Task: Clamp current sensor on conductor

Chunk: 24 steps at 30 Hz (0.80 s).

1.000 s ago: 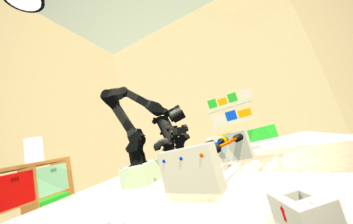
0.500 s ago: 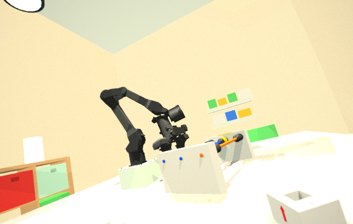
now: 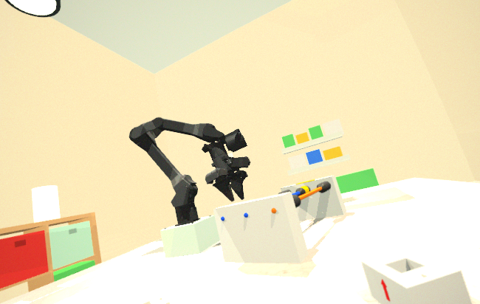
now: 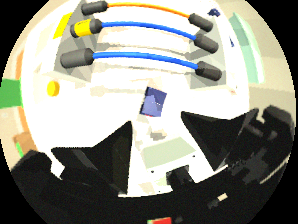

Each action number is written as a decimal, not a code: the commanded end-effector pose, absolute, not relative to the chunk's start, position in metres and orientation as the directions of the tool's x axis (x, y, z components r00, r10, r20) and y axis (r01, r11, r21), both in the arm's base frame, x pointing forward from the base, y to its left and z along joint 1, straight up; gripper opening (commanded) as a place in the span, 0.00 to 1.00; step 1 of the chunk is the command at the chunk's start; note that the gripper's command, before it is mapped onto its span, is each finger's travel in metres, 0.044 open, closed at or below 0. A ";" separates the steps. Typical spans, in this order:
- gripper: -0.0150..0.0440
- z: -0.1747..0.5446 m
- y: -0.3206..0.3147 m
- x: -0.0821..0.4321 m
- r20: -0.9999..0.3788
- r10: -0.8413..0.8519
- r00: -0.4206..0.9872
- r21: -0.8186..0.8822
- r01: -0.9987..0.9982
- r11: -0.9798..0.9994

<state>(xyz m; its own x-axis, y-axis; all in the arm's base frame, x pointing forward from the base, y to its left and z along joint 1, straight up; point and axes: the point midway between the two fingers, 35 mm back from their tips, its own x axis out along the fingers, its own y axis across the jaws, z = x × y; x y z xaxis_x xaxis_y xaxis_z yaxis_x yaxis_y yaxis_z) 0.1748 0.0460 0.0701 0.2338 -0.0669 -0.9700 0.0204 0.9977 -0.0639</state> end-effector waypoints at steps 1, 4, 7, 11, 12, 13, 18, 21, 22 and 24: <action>0.80 0.071 0.043 0.180 -0.985 -0.057 0.164 -0.108 -0.324 0.940; 0.80 0.072 0.040 0.185 -0.991 -0.046 0.125 -0.108 -0.549 0.829; 0.80 0.072 0.037 0.190 -0.996 -0.033 0.087 -0.086 -0.740 0.667; 0.80 0.072 0.033 0.197 -0.999 -0.009 0.038 -0.038 -0.919 0.391; 0.80 0.072 0.032 0.198 -1.000 -0.004 0.028 -0.028 -0.941 0.337; 0.80 0.072 0.031 0.199 -1.000 -0.002 0.024 -0.023 -0.952 0.305; 0.80 0.072 0.031 0.200 -1.000 0.000 0.021 -0.020 -0.960 0.279; 0.80 0.071 0.031 0.200 -1.000 0.000 0.021 -0.020 -0.960 0.279; 0.80 0.069 0.031 0.200 -1.000 0.000 0.021 -0.020 -0.960 0.279; 0.80 0.067 0.031 0.201 -1.000 0.000 0.021 -0.020 -0.960 0.279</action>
<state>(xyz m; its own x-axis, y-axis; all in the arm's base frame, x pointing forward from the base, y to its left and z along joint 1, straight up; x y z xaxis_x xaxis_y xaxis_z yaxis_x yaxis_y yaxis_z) 0.1978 0.0332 0.0729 0.0692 -0.0198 -0.9974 -0.8927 0.4450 -0.0708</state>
